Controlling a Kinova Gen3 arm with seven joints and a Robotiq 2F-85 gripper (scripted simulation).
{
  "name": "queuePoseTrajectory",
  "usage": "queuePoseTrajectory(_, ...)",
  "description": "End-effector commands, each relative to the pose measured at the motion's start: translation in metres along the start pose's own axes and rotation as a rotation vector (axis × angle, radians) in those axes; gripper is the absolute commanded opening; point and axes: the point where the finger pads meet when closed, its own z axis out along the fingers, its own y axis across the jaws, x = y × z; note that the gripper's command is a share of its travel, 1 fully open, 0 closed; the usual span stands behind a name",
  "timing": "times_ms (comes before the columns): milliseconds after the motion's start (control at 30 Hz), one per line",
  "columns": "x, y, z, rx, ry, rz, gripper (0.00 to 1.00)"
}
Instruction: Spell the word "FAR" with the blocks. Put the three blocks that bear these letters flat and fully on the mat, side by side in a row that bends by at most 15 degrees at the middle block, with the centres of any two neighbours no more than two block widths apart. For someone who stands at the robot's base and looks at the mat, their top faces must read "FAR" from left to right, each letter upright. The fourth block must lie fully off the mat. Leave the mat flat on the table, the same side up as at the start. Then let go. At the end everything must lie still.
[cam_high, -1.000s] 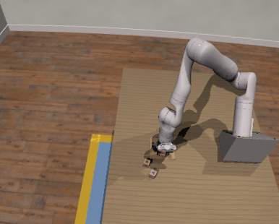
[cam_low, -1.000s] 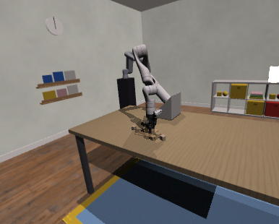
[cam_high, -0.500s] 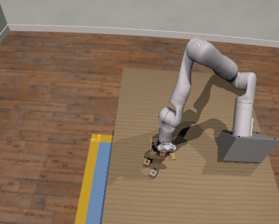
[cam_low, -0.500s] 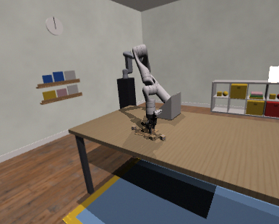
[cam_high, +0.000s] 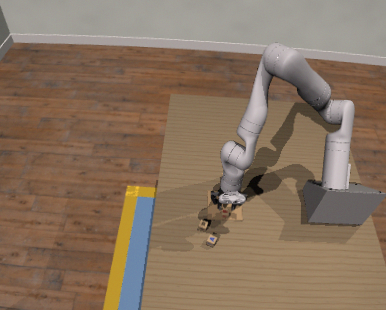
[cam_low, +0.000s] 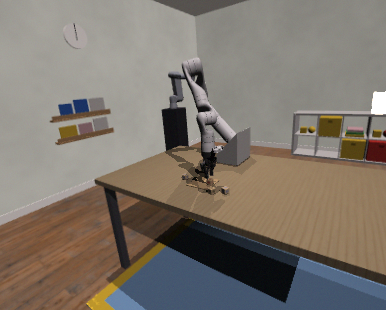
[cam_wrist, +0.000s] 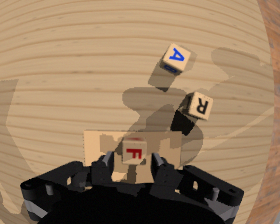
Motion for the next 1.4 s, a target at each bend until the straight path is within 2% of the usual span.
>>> queuePoseTrajectory(0, 0.005, 0.003, -0.026, -0.008, 0.015, -0.001, 0.46)
queuePoseTrajectory(233, 0.005, 0.002, -0.053, -0.008, 0.015, -0.003, 0.46)
queuePoseTrajectory(500, 0.003, 0.002, -0.057, -0.006, 0.014, -0.003, 0.46)
queuePoseTrajectory(533, 0.004, 0.002, -0.057, -0.007, 0.015, -0.002, 1.0)
queuePoseTrajectory(1200, 0.004, 0.002, -0.056, -0.007, 0.014, -0.001, 1.0)
queuePoseTrajectory(1367, 0.019, 0.012, -0.055, -0.006, 0.005, 0.077, 1.0)
